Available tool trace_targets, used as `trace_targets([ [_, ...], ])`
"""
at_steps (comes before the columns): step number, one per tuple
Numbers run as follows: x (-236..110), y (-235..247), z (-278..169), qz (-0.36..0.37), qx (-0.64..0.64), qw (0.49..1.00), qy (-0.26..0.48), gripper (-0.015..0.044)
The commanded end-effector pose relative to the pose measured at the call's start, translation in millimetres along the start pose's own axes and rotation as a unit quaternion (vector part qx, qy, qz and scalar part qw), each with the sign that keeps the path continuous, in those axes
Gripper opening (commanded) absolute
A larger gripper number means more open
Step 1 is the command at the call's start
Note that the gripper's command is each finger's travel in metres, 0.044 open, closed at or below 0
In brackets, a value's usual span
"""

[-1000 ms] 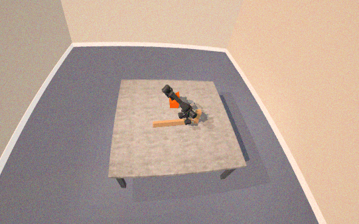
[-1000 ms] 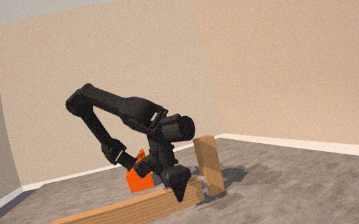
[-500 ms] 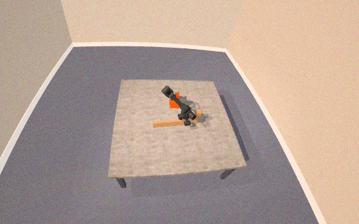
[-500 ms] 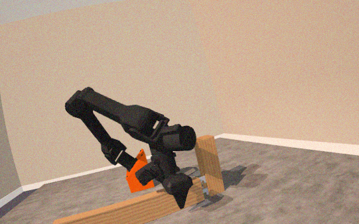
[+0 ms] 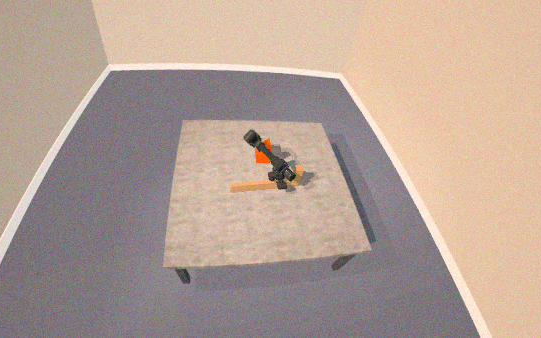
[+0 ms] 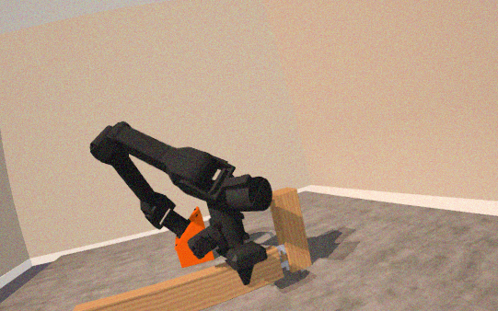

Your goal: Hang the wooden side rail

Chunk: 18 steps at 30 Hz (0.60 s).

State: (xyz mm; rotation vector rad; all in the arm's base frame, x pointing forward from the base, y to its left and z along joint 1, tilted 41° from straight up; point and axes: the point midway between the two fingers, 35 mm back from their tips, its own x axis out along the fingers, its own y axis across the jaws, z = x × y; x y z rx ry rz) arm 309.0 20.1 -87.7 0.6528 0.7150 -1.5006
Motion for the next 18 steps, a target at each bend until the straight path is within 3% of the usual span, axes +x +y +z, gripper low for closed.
trace_targets([
  [1,0.9,-0.2,0.7,0.0,-0.002,1.0,-0.002,0.0079],
  [3,0.9,-0.2,0.7,0.0,-0.002,1.0,-0.002,0.0065],
  [6,0.9,-0.2,0.7,0.0,-0.002,1.0,-0.002,0.0],
  [18,0.1,-3.3,0.5,0.0,0.019,1.0,-0.002,0.0],
])
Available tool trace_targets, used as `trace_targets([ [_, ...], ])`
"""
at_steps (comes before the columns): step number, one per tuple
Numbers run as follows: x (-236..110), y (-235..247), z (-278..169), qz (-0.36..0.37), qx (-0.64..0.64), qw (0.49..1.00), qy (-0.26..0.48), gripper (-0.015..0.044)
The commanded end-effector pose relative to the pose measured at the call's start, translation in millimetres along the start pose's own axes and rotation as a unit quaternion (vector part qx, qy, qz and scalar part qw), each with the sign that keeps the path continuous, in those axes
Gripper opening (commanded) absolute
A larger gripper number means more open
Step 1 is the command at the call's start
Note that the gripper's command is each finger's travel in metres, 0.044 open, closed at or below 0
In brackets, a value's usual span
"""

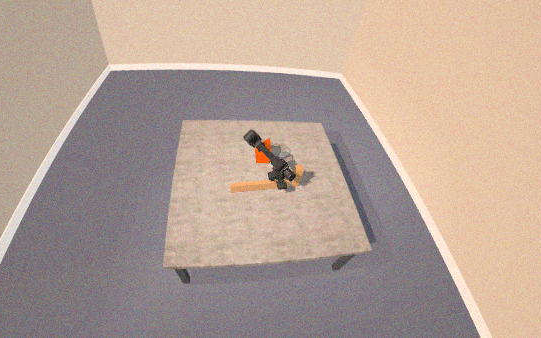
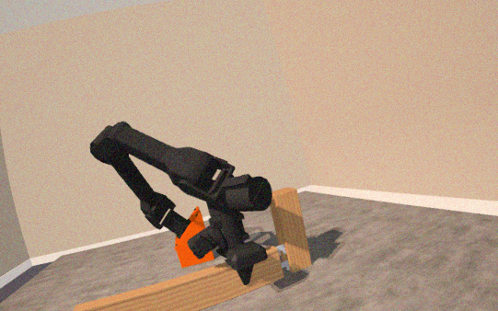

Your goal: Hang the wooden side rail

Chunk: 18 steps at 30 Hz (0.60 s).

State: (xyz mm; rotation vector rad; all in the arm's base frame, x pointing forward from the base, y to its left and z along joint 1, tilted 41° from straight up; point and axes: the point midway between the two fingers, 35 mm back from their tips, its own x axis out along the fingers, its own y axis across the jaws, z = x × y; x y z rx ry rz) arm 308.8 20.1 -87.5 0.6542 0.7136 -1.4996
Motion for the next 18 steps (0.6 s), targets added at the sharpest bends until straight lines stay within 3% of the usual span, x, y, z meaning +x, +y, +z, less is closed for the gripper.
trace_targets([
  [1,0.2,-3.7,0.4,-0.001,0.023,1.0,-0.002,0.0],
  [18,-0.4,-11.7,-0.3,-0.001,0.041,0.999,-0.002,0.0],
])
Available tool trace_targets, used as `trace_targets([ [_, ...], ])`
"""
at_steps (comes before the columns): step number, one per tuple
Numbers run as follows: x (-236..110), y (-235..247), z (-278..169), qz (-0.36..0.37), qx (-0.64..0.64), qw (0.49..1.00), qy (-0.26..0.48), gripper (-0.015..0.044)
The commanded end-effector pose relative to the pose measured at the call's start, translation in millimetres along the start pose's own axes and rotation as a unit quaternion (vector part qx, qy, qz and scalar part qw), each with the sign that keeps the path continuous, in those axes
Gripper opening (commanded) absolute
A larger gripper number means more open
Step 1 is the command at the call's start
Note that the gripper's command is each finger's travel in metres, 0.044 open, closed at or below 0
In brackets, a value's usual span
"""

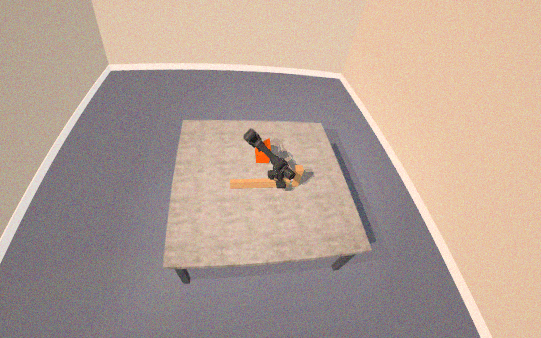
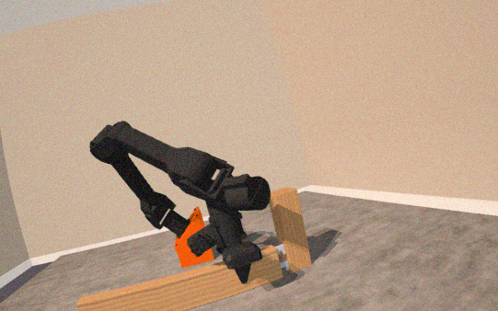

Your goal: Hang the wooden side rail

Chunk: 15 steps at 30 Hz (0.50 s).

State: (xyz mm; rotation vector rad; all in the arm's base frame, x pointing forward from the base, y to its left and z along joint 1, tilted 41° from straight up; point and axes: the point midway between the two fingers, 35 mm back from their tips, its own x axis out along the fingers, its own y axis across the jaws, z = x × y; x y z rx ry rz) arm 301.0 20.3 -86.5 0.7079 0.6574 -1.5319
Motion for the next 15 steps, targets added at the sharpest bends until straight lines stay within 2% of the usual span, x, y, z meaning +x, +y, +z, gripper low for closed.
trace_targets([
  [1,0.0,-4.4,-0.4,-0.001,0.004,1.0,0.0,0.0],
  [15,0.0,-10.3,-0.5,-0.002,0.004,1.0,0.0,0.0],
])
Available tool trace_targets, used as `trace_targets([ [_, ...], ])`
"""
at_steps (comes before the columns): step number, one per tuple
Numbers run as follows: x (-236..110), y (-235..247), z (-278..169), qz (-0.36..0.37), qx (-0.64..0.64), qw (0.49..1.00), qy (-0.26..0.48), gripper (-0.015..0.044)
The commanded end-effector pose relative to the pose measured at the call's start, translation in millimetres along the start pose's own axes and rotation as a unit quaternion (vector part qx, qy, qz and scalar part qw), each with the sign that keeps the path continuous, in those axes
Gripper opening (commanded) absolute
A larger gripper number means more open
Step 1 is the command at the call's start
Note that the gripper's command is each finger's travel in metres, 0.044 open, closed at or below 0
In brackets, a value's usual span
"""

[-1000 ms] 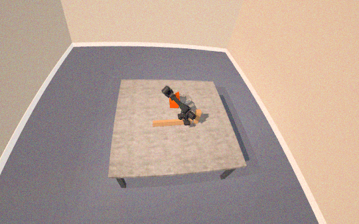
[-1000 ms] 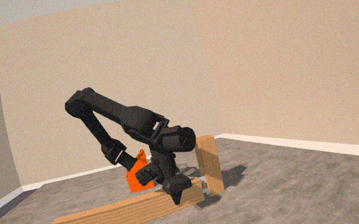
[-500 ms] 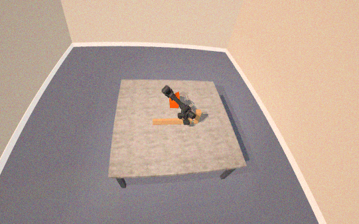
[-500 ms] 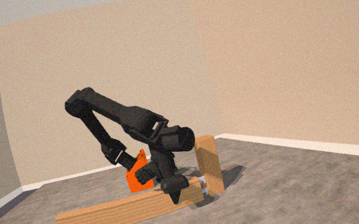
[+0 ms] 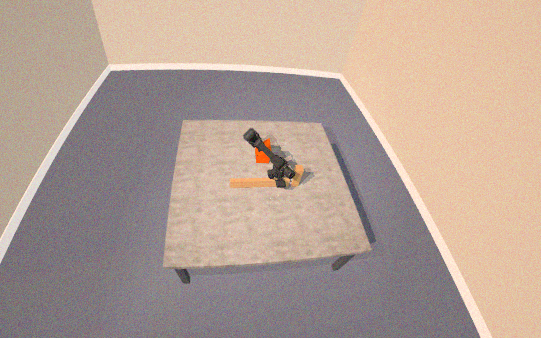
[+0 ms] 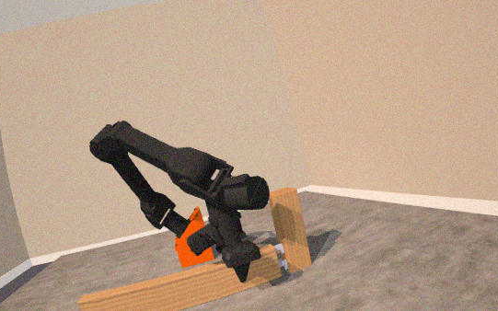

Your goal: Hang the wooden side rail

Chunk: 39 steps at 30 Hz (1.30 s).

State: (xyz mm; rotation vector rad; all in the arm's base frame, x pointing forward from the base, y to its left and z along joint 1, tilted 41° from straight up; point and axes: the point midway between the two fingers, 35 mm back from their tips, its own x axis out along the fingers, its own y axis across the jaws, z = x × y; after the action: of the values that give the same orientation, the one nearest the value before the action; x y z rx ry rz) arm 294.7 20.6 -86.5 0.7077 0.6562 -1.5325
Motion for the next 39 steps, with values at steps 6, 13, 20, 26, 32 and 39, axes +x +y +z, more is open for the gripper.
trace_targets([
  [6,0.0,-6.5,-0.6,-0.002,0.003,1.0,0.0,0.0],
  [13,0.0,-9.5,-0.7,-0.002,0.003,1.0,0.0,0.0],
  [20,0.0,-6.8,-0.1,0.0,0.0,1.0,0.0,0.0],
  [26,0.0,-6.8,-0.1,-0.001,0.001,1.0,0.0,0.0],
  [32,-1.0,-6.8,-0.1,-0.002,0.003,1.0,0.0,0.0],
  [39,-2.1,-6.8,-0.1,-0.002,0.003,1.0,0.0,0.0],
])
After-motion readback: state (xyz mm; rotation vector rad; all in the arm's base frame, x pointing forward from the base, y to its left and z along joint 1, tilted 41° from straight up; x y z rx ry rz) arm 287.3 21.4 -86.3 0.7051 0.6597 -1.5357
